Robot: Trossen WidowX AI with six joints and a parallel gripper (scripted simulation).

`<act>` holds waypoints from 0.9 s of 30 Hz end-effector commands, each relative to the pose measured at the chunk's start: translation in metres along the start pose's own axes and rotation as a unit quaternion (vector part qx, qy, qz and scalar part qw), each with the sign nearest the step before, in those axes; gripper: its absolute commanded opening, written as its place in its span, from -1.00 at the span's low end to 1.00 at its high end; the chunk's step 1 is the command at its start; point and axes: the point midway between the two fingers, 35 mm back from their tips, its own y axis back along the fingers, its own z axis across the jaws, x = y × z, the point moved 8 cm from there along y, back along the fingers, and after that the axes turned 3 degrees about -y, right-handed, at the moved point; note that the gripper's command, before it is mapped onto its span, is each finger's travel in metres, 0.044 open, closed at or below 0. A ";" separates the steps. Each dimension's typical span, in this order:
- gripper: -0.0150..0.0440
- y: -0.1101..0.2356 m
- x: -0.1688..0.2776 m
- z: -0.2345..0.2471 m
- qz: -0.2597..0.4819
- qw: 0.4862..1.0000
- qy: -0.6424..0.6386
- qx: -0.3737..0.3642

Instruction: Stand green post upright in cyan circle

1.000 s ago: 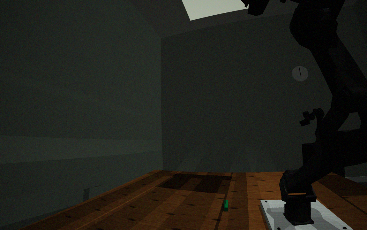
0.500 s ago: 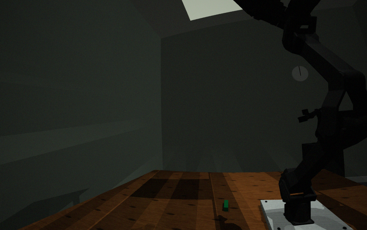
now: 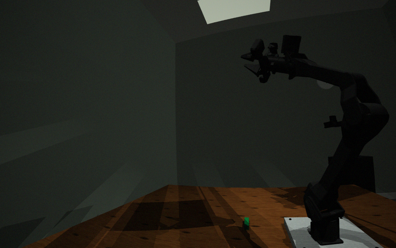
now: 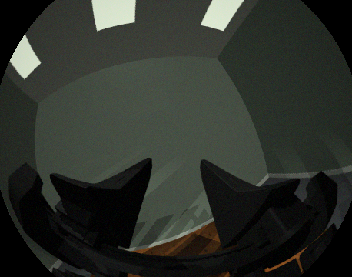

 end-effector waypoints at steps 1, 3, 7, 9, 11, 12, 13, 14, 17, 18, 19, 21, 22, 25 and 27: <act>0.30 -0.018 0.028 -0.041 0.046 0.993 -0.086 0.065; 0.30 -0.026 0.046 -0.060 0.073 0.984 -0.127 0.101; 0.30 -0.038 0.086 -0.093 0.133 0.955 -0.198 0.176; 0.30 -0.042 0.107 -0.107 0.164 0.936 -0.227 0.214; 0.30 -0.044 0.130 -0.120 0.197 0.913 -0.252 0.253; 0.30 -0.044 0.142 -0.125 0.213 0.901 -0.263 0.272; 0.30 -0.044 0.153 -0.130 0.230 0.888 -0.272 0.291; 0.30 -0.044 0.165 -0.135 0.247 0.874 -0.281 0.310; 0.30 -0.040 0.199 -0.146 0.298 0.829 -0.299 0.367; 0.30 -0.037 0.211 -0.149 0.315 0.813 -0.302 0.386; 0.30 -0.035 0.222 -0.152 0.332 0.796 -0.304 0.404; 0.30 -0.029 0.244 -0.156 0.366 0.761 -0.305 0.440; 0.30 -0.025 0.254 -0.158 0.383 0.743 -0.304 0.457; 0.30 -0.012 0.283 -0.160 0.432 0.686 -0.292 0.507; 0.30 -0.002 0.301 -0.160 0.463 0.646 -0.279 0.538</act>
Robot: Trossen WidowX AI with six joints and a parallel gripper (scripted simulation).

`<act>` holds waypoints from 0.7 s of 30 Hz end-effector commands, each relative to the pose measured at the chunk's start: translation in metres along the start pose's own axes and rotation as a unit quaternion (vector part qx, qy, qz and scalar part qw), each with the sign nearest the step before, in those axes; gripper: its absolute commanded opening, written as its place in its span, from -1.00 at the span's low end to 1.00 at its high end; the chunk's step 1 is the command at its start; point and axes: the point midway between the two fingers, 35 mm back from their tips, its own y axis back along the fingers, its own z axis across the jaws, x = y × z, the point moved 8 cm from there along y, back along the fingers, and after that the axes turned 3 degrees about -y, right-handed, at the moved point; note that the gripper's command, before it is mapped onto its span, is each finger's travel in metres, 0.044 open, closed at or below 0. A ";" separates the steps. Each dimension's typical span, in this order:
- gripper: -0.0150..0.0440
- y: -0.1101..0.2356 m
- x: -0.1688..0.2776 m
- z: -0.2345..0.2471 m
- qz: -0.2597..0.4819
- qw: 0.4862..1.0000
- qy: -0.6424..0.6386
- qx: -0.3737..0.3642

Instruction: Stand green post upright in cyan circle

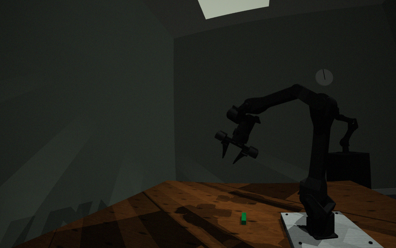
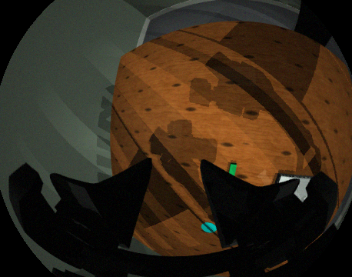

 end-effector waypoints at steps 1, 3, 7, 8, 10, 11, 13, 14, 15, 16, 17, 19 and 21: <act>0.30 -0.026 0.020 -0.019 0.041 0.994 -0.002 0.105; 0.30 -0.037 0.032 -0.029 0.061 0.985 0.003 0.162; 0.30 -0.051 0.051 -0.046 0.089 0.962 0.019 0.257; 0.30 -0.052 0.051 -0.047 0.091 0.961 0.020 0.262; 0.30 -0.052 0.051 -0.047 0.091 0.961 0.020 0.262; 0.30 -0.052 0.051 -0.047 0.091 0.961 0.020 0.262; 0.30 -0.054 0.052 -0.048 0.091 0.961 0.020 0.262; 0.30 -0.061 0.052 -0.050 0.091 0.961 0.020 0.262; 0.30 -0.073 0.053 -0.055 0.090 0.961 0.020 0.262; 0.30 -0.087 0.055 -0.061 0.090 0.961 0.020 0.262; 0.30 -0.100 0.057 -0.069 0.090 0.961 0.020 0.262; 0.30 -0.125 0.063 -0.085 0.090 0.961 0.020 0.262; 0.30 -0.145 0.069 -0.101 0.091 0.961 0.020 0.262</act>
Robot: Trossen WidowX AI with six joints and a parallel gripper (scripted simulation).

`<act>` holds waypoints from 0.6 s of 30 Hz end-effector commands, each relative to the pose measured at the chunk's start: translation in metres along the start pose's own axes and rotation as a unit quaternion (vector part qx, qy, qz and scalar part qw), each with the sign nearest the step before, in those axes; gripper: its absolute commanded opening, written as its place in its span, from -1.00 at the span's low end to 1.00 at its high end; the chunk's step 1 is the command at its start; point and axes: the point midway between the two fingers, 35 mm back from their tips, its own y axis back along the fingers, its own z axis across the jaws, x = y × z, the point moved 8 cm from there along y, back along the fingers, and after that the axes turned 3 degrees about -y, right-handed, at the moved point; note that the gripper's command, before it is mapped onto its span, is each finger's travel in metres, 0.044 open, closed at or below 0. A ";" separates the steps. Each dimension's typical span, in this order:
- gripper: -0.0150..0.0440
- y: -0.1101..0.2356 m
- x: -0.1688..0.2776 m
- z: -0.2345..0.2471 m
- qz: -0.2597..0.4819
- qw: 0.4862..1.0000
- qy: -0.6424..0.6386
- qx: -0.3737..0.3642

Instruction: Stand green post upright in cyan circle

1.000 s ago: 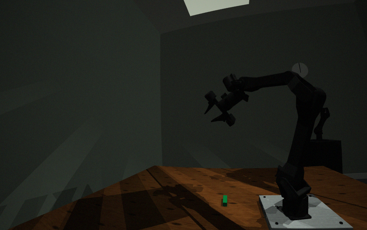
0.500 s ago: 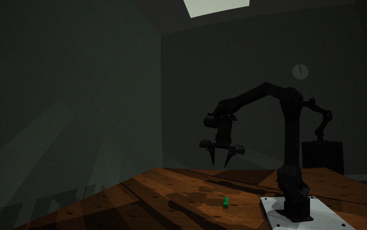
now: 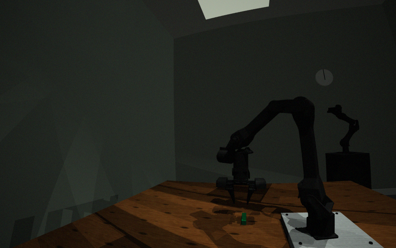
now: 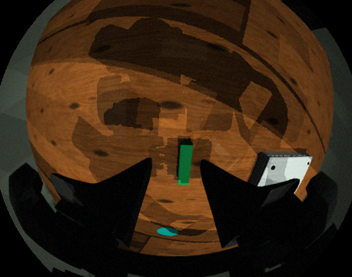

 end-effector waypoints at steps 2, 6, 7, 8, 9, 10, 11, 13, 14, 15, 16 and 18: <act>0.30 -0.046 0.006 -0.011 0.005 1.000 -0.002 0.014; 0.30 -0.046 0.006 -0.011 0.005 1.000 -0.002 0.014; 0.21 -0.046 0.006 -0.011 0.005 1.000 -0.002 0.014; 0.12 -0.046 0.006 -0.011 0.005 1.000 -0.002 0.014; 0.03 -0.046 0.006 -0.011 0.005 1.000 -0.002 0.014; -0.06 -0.046 0.006 -0.011 0.005 1.000 -0.002 0.014; -0.15 -0.046 0.006 -0.011 0.005 1.000 -0.002 0.014; -0.33 -0.046 0.006 -0.011 0.005 1.000 -0.002 0.014; -0.42 -0.046 0.006 -0.011 0.005 1.000 -0.002 0.014; -0.42 -0.046 0.006 -0.011 0.005 1.000 -0.002 0.014; -0.42 -0.046 0.006 -0.011 0.005 1.000 -0.002 0.014; -0.42 -0.046 0.006 -0.011 0.005 1.000 -0.002 0.014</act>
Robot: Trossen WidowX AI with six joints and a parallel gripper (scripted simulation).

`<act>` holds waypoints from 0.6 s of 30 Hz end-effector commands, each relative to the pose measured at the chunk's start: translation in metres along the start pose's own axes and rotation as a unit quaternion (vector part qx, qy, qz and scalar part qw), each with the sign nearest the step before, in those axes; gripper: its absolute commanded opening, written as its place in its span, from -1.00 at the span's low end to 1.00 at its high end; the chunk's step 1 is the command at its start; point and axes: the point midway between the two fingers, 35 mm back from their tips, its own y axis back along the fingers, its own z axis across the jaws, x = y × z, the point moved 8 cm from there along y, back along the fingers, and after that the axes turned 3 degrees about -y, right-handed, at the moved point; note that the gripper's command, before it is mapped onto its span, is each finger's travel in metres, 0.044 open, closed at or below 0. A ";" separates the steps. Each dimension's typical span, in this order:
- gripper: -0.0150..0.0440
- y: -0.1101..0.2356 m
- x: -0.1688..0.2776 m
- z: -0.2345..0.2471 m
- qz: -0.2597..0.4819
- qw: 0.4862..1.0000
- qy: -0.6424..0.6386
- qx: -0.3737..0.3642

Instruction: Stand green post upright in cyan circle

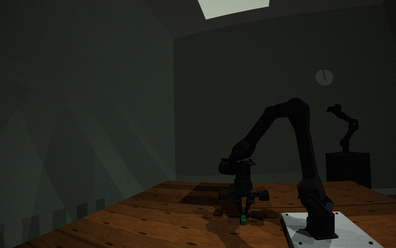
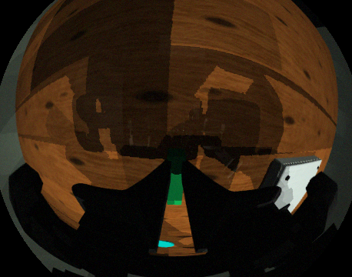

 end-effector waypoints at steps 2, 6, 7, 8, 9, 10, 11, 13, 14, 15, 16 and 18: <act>-0.42 0.003 0.000 0.000 -0.001 1.000 -0.002 0.003; -0.42 0.015 -0.001 0.002 -0.001 1.000 -0.002 0.002; -0.42 0.018 -0.002 0.003 -0.001 1.000 -0.002 0.002; -0.42 0.021 -0.002 0.003 -0.001 1.000 -0.002 0.002; -0.42 0.024 -0.002 0.003 -0.001 1.000 -0.002 0.002; -0.42 0.027 -0.002 0.004 -0.001 1.000 -0.002 0.002; -0.42 0.030 -0.003 0.004 -0.001 1.000 -0.002 0.002; -0.42 0.036 -0.003 0.005 -0.001 1.000 -0.002 0.002; -0.42 0.039 -0.003 0.005 -0.001 1.000 -0.002 0.002; -0.42 0.042 -0.003 0.005 -0.001 1.000 -0.002 0.002; -0.42 0.045 -0.003 0.005 -0.002 1.000 -0.002 0.002; -0.42 0.052 -0.003 0.005 -0.002 1.000 -0.002 0.002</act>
